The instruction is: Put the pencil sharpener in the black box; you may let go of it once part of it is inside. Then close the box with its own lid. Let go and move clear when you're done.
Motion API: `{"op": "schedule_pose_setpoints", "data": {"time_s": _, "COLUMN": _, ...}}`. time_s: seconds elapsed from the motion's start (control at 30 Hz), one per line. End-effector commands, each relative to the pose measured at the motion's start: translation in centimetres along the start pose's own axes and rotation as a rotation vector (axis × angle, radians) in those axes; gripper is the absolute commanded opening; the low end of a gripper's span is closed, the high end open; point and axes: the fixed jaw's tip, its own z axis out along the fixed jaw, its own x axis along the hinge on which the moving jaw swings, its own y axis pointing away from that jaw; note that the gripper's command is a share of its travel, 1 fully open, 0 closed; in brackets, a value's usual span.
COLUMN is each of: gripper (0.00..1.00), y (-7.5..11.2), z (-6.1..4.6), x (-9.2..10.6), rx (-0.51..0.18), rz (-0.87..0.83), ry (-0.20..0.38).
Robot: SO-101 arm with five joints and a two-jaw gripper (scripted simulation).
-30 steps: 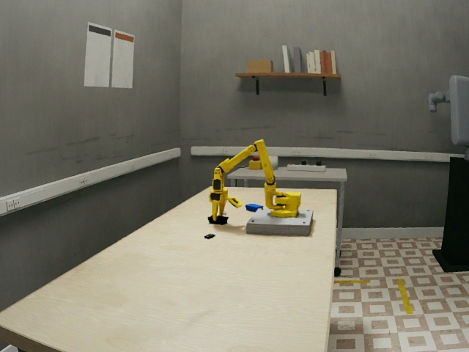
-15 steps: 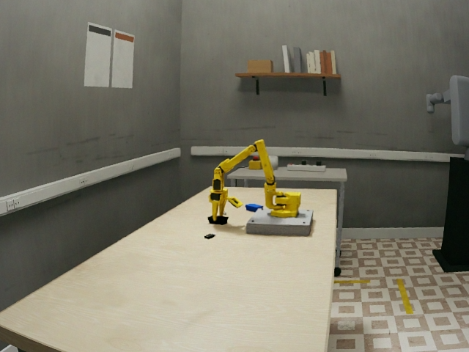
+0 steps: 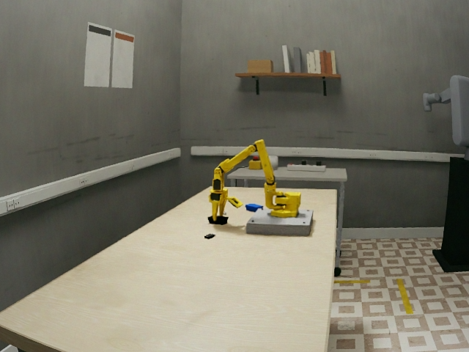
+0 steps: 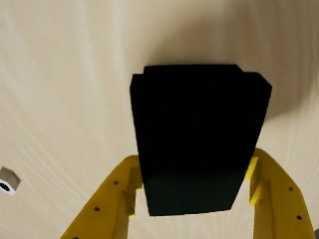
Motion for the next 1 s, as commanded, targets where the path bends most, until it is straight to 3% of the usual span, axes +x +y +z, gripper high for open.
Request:
{"op": "schedule_pose_setpoints", "data": {"time_s": 0.0, "gripper": 0.24, "y": 0.27, "z": 0.51, "x": -0.48, "rx": -0.007, "rz": -0.002, "ry": -0.027}}
{"op": "schedule_pose_setpoints", "data": {"time_s": 0.97, "gripper": 0.27, "y": 0.27, "z": 0.51, "x": -0.48, "rx": -0.007, "rz": -0.002, "ry": -0.027}}
